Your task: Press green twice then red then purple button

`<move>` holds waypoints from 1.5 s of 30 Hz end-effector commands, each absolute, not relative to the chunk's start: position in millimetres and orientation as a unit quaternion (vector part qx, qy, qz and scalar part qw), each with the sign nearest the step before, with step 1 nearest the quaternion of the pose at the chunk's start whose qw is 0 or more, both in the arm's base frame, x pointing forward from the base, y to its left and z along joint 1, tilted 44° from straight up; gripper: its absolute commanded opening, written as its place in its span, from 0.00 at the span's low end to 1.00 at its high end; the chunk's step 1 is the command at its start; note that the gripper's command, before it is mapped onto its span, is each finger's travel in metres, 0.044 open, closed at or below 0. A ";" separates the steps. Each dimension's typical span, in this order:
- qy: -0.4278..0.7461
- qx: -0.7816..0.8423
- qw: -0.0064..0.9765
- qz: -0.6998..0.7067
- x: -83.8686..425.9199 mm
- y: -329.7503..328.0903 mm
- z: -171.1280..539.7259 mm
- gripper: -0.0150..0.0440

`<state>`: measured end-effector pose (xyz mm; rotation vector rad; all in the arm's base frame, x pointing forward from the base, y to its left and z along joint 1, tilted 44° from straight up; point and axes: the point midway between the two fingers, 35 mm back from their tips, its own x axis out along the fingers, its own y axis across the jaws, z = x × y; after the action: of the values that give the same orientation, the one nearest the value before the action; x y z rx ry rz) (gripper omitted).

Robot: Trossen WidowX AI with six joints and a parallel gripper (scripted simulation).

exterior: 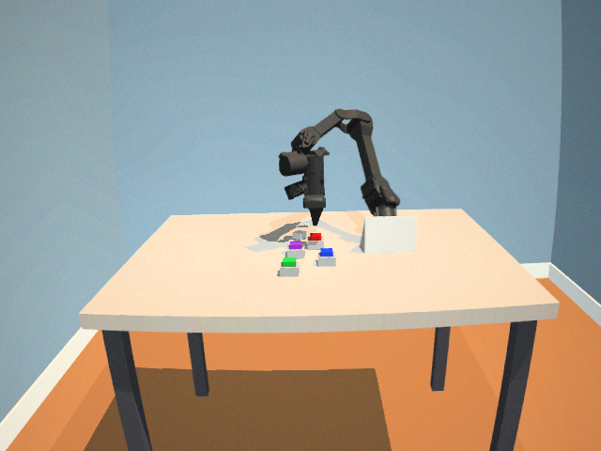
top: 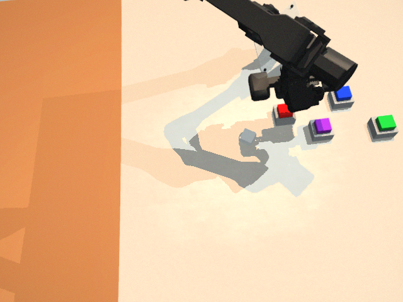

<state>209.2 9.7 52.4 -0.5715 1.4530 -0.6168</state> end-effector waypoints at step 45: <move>0.645 -0.256 0.666 -0.274 207.9 7.6 51.6 0.29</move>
<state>206.8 -4.9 39.5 -0.5863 1.4632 -0.6202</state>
